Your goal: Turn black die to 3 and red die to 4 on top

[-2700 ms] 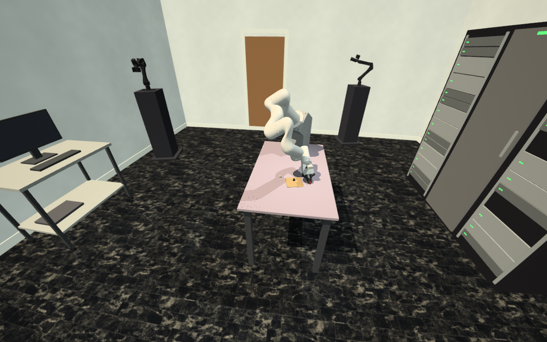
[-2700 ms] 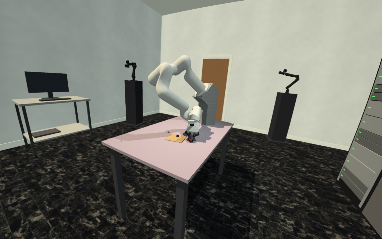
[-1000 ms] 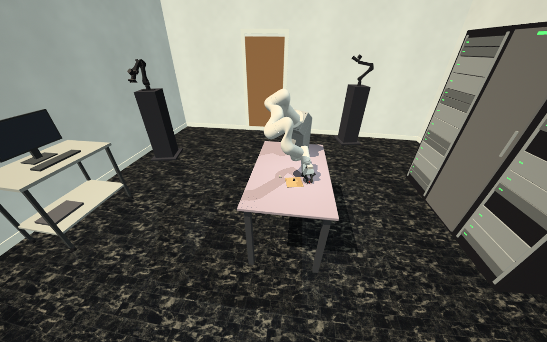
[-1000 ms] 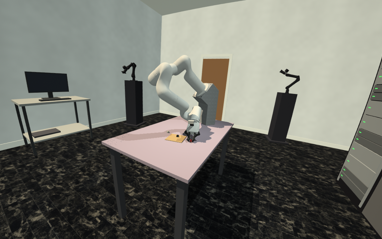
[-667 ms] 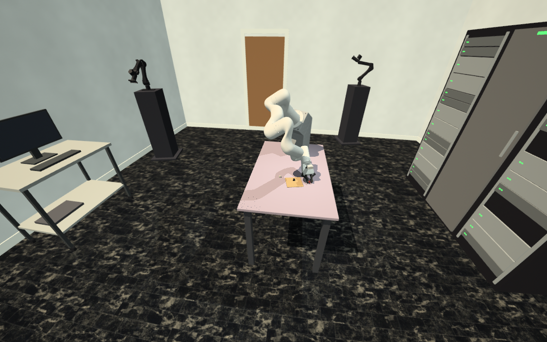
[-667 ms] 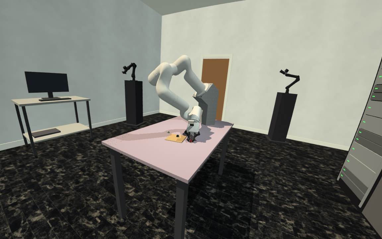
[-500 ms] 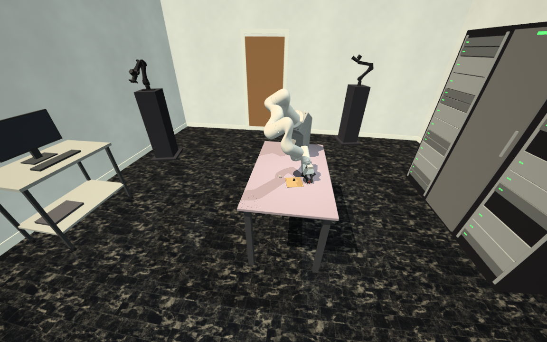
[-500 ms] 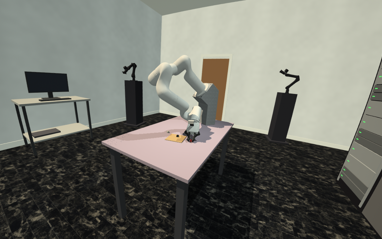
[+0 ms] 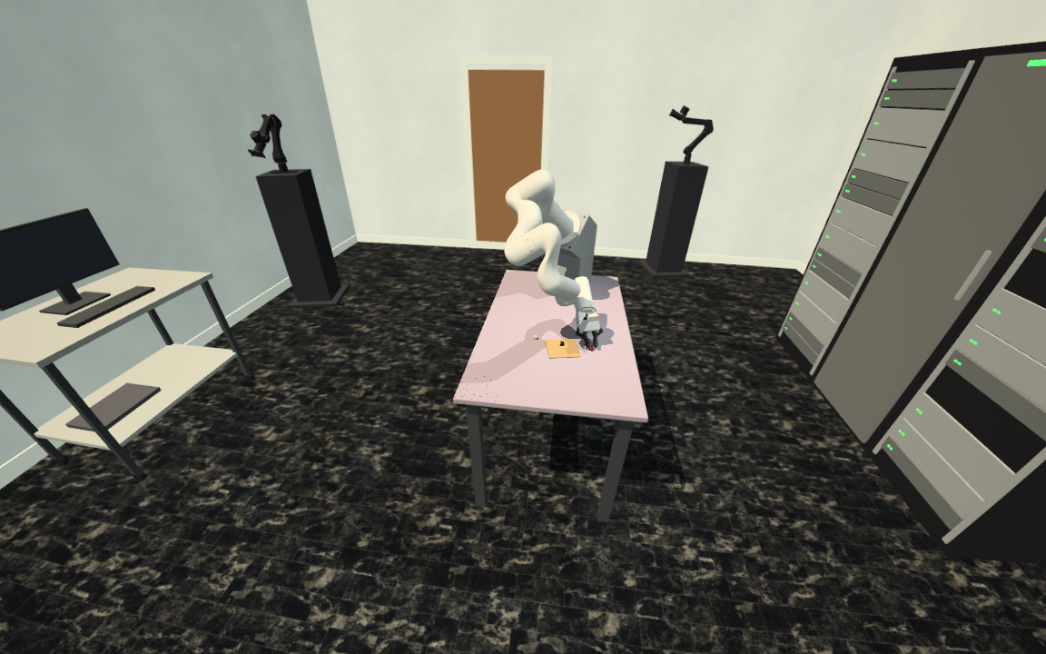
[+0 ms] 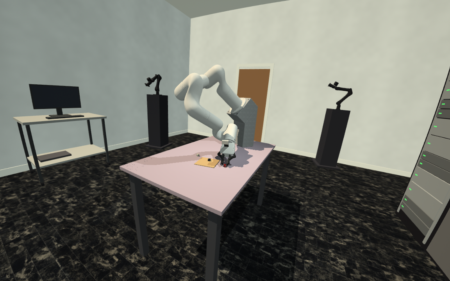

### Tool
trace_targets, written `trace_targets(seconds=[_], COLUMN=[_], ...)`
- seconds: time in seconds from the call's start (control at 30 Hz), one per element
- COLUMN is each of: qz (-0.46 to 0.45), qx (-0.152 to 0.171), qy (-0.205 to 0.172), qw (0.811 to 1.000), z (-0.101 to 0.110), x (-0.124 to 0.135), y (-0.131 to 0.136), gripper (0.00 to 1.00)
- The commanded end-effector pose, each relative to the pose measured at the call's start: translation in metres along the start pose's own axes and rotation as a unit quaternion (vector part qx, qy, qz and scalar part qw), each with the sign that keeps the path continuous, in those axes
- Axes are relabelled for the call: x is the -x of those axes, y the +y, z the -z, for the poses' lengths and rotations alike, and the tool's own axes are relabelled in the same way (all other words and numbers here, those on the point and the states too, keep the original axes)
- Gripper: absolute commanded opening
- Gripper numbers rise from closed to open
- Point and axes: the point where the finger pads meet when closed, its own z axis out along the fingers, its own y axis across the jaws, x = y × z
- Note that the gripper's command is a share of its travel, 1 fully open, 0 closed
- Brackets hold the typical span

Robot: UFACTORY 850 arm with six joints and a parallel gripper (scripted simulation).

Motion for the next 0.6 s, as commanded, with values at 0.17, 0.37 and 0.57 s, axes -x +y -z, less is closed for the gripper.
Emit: trace_targets(seconds=[0.17, 0.37, 0.57], qz=[0.000, 0.000, 0.000], qx=[0.000, 0.000, 0.000], qy=[0.000, 0.000, 0.000], qw=[1.000, 1.000, 1.000], z=[0.032, 0.039, 0.040], x=[0.000, 0.000, -0.001], y=[0.000, 0.000, 0.000], gripper=[0.31, 0.31, 0.31])
